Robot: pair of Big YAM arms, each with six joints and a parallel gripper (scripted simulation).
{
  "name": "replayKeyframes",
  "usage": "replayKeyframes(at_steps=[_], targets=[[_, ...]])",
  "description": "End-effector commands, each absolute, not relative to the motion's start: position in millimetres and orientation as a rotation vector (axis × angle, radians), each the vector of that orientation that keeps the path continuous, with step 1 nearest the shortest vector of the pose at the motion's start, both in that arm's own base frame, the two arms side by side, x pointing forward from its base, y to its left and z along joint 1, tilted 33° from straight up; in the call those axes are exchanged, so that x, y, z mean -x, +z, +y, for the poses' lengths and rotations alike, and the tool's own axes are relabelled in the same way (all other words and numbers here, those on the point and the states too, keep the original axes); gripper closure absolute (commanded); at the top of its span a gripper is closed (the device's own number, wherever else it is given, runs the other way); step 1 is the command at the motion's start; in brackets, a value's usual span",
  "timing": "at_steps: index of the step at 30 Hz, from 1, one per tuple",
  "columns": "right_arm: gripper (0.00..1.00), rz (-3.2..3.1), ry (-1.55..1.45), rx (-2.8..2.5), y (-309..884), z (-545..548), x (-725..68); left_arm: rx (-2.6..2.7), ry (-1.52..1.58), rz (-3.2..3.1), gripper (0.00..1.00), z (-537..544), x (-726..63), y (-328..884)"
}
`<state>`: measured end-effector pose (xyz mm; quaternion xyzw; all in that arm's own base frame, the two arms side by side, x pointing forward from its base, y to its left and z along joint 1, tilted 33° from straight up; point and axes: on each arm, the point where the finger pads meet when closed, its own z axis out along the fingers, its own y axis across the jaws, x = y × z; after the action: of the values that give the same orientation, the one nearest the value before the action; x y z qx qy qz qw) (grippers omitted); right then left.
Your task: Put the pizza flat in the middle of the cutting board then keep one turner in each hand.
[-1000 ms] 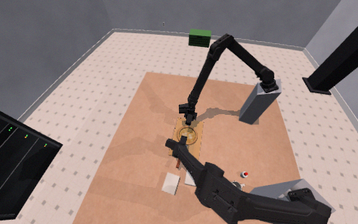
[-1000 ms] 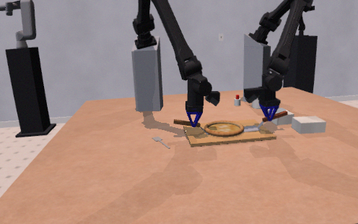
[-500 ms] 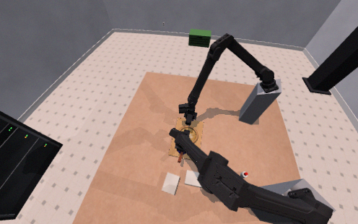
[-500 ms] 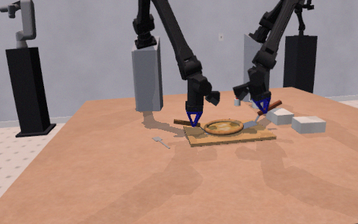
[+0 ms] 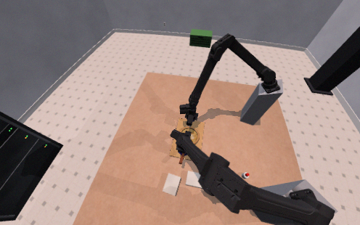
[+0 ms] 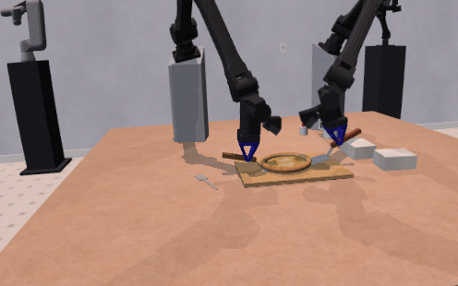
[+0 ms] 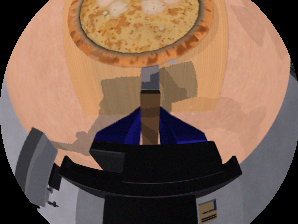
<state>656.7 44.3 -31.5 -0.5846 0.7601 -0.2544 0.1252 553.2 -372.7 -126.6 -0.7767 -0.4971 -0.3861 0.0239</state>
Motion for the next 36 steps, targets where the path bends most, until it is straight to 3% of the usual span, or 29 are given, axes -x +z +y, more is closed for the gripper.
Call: replayKeyframes(at_steps=[1, 36], targets=[[0.94, 2.176, -0.742, 1.711, -16.2, 58.8, -661.4, 2.403, -1.209, -1.572, 0.94, -359.9, -571.1, -99.3], [0.94, 2.184, -0.746, 1.697, -14.6, 50.7, -659.9, 2.387, -1.226, -1.58, 0.94, -318.8, -585.8, -80.6]])
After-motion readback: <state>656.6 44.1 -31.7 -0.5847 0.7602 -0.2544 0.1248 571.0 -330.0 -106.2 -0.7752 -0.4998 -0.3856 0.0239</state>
